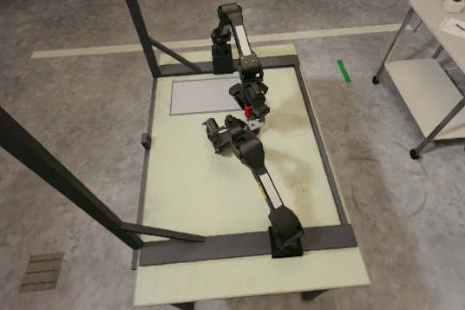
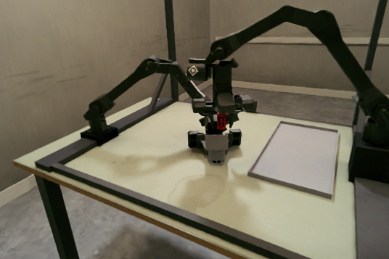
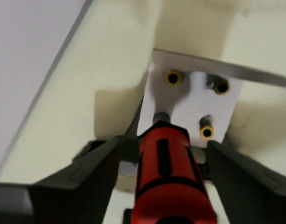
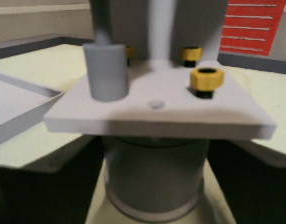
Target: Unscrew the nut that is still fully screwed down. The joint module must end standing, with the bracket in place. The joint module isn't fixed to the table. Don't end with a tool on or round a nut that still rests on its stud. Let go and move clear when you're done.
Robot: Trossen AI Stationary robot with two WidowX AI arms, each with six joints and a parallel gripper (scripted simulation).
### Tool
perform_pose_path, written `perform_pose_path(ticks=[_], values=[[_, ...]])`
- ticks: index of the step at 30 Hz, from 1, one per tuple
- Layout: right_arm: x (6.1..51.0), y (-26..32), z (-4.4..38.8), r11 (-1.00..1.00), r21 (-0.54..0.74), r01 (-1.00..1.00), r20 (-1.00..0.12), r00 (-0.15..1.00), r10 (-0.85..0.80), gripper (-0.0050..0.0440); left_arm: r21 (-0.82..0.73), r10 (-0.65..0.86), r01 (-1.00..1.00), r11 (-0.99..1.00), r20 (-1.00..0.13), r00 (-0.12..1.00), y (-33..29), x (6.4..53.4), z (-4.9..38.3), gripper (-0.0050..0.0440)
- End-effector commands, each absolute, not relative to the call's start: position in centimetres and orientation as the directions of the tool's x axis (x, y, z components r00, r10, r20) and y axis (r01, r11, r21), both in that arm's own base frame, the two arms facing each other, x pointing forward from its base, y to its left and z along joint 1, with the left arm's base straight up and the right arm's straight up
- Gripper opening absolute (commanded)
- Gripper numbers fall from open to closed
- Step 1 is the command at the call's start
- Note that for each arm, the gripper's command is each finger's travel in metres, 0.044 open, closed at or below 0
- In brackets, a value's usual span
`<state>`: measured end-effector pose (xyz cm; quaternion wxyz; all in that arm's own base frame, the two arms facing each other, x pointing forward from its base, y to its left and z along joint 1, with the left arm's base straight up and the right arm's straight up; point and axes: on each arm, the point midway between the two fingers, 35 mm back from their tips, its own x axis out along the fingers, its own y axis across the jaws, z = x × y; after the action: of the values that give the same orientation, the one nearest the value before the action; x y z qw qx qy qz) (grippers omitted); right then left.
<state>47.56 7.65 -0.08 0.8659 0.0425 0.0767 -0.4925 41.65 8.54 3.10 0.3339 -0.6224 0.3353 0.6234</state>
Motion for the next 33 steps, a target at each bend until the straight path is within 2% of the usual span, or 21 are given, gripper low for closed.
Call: perform_pose_path(ticks=[1,9,11,16,25,28,33], values=[[48.10,7.79,2.22,0.510,0.050,0.859,-0.170,0.510,-0.843,0.0245,-0.022,0.004,-0.924,-0.382,-1.000,0.022,8.61,41.97,3.70,0.0250],[48.10,7.79,2.22,0.510,0.050,0.859,-0.170,0.510,-0.843,0.0245,-0.026,0.005,-0.999,-0.039,-1.000,0.026,8.65,42.14,3.90,0.0250],[48.10,7.79,2.22,0.510,0.050,0.859,-0.170,0.510,-0.843,0.0245,-0.026,0.005,-0.999,-0.039,-1.000,0.026,8.65,42.14,3.90,0.0250],[48.10,7.79,2.22,0.510,0.050,0.859,-0.170,0.510,-0.843,0.0245,-0.024,0.005,-0.972,0.235,-1.000,0.026,8.65,42.14,3.91,0.0250],[48.10,7.79,2.22,0.510,0.050,0.859,-0.170,0.510,-0.843,0.0245,-0.018,0.005,-0.806,0.592,-1.000,0.026,8.65,42.15,3.93,0.0250],[48.10,7.79,2.22,0.510,0.050,0.859,-0.170,0.510,-0.843,0.0245,-0.015,0.005,-0.790,0.613,-1.000,0.023,8.64,42.15,3.94,0.0250],[48.10,7.79,2.22,0.510,0.050,0.859,-0.170,0.510,-0.843,0.0245,-0.011,0.005,-0.599,0.801,-1.000,0.026,8.65,42.16,3.94,0.0250]])
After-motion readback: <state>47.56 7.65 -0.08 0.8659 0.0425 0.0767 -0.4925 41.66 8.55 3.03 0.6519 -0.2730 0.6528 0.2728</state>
